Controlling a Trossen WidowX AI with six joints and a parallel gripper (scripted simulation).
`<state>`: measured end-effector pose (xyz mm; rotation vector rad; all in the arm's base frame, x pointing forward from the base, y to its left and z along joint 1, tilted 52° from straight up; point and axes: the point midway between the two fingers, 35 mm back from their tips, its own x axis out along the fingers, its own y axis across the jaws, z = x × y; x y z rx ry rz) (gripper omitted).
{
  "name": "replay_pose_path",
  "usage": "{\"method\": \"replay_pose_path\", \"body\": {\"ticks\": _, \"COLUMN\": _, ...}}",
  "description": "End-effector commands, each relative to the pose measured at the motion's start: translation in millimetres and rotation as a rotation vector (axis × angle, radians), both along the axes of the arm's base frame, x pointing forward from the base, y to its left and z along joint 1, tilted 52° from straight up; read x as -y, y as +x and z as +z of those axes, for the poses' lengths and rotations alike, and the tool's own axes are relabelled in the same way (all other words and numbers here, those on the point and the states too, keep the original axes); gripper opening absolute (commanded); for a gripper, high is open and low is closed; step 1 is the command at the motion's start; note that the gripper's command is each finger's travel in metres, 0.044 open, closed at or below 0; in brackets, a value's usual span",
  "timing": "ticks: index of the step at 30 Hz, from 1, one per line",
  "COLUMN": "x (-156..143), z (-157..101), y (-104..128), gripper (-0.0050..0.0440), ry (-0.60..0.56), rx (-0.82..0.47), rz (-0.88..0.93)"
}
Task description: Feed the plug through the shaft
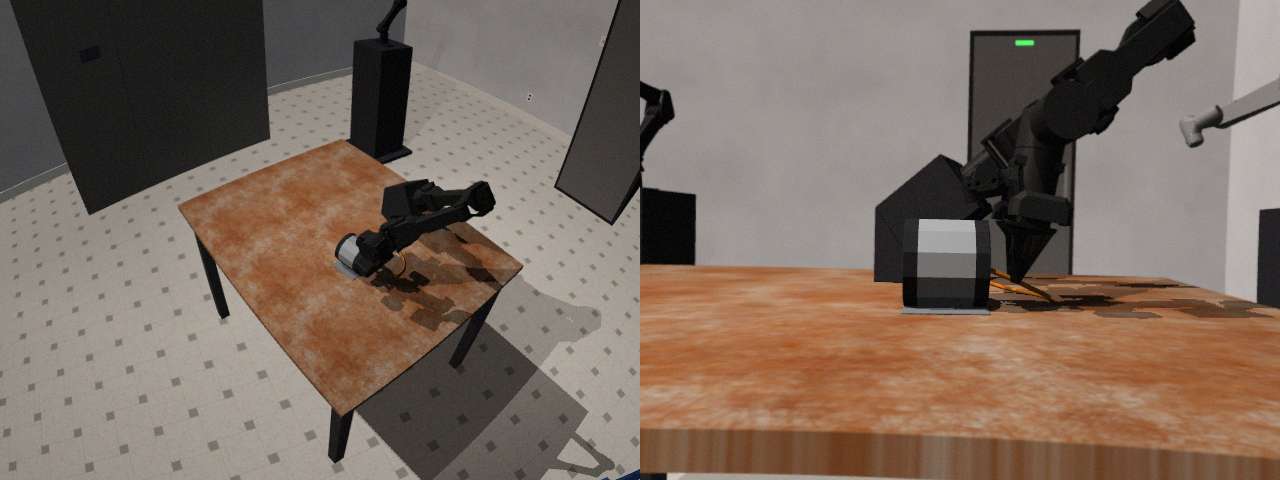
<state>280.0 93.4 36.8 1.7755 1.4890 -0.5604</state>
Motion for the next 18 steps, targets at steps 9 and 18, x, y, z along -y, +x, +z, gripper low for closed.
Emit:
{"method": "replay_pose_path", "body": {"ticks": 9, "x": 0.1, "z": 0.3, "y": 0.1, "gripper": 0.0033, "ry": 0.000, "rx": 0.001, "rz": 0.000}}
{"method": "replay_pose_path", "body": {"ticks": 18, "x": 0.4, "z": 0.2, "y": 0.1, "gripper": 0.0000, "ry": 0.000, "rx": 0.000, "rz": 0.000}}
